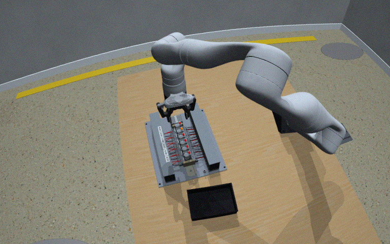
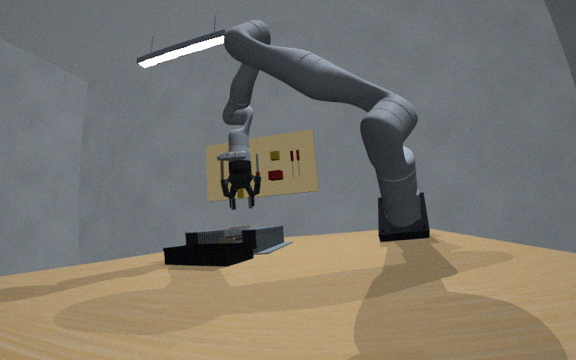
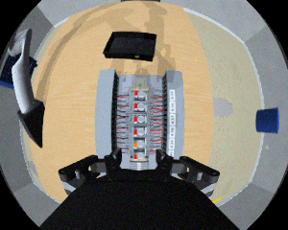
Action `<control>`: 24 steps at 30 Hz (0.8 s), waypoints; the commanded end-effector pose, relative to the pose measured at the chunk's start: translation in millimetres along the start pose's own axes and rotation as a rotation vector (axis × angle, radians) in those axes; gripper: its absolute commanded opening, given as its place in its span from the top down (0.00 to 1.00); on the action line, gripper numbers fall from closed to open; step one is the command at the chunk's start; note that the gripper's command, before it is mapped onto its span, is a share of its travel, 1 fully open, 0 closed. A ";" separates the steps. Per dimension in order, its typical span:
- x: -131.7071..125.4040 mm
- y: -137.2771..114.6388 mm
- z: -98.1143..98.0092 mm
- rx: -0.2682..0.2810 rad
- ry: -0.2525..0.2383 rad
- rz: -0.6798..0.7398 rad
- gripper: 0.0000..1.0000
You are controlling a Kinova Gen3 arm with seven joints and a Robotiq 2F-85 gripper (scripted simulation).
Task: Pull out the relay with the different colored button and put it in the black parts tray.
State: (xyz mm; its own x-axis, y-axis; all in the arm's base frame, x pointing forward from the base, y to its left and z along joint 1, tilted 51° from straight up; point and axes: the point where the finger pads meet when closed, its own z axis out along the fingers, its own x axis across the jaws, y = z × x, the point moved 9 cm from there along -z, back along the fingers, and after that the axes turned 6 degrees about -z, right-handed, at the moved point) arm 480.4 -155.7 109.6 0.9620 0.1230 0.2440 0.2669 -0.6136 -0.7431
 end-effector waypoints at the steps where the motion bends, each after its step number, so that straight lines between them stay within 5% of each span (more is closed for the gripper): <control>1: 0.1 0.2 -0.9 -0.002 0.002 0.000 0.39; 24: 0.2 -1.5 5.2 -0.002 0.002 0.000 0.39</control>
State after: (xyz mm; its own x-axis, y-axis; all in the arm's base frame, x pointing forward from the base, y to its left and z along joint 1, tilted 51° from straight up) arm 480.5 -149.7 107.1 0.9620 0.1230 0.2440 0.2669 -0.6136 -0.7431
